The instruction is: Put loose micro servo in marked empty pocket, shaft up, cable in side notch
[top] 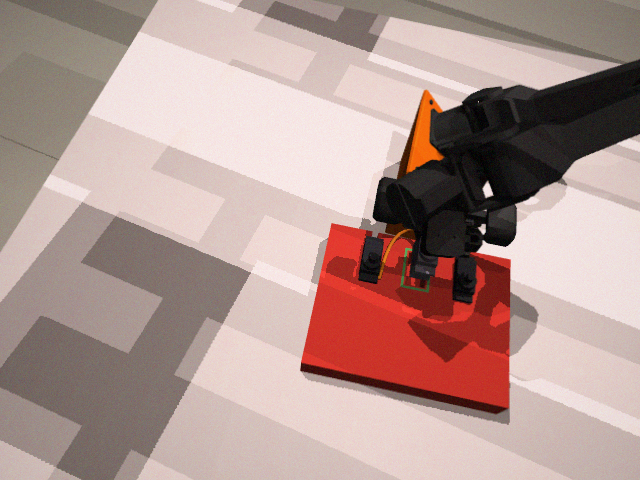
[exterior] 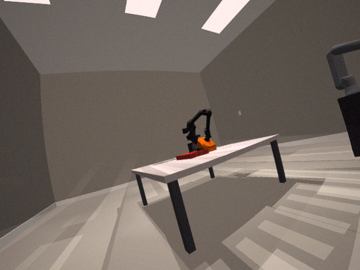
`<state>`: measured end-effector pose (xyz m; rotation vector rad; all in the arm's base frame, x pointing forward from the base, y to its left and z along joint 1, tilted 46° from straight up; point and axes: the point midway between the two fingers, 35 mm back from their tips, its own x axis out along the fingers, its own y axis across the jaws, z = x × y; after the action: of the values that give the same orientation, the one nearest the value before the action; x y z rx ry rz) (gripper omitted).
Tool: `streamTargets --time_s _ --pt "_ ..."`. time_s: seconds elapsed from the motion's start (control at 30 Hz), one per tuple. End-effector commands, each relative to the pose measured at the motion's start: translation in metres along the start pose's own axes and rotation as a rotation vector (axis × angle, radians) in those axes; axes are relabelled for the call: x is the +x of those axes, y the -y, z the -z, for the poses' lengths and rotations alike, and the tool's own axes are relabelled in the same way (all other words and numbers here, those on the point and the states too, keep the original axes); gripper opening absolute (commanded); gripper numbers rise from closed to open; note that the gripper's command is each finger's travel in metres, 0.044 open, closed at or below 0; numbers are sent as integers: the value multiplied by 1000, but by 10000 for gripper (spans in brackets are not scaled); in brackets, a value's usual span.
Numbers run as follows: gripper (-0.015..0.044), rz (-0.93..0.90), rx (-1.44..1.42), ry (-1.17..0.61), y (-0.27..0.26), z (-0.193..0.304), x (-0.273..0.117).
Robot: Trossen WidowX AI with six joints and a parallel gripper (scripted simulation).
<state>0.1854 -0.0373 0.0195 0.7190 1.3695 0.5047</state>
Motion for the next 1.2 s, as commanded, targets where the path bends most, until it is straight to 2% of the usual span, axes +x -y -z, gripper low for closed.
streamTargets --time_s 0.0,1.17 --pt "0 4 -2 4 0 0 4" --pt "0 2 -2 4 0 0 33"
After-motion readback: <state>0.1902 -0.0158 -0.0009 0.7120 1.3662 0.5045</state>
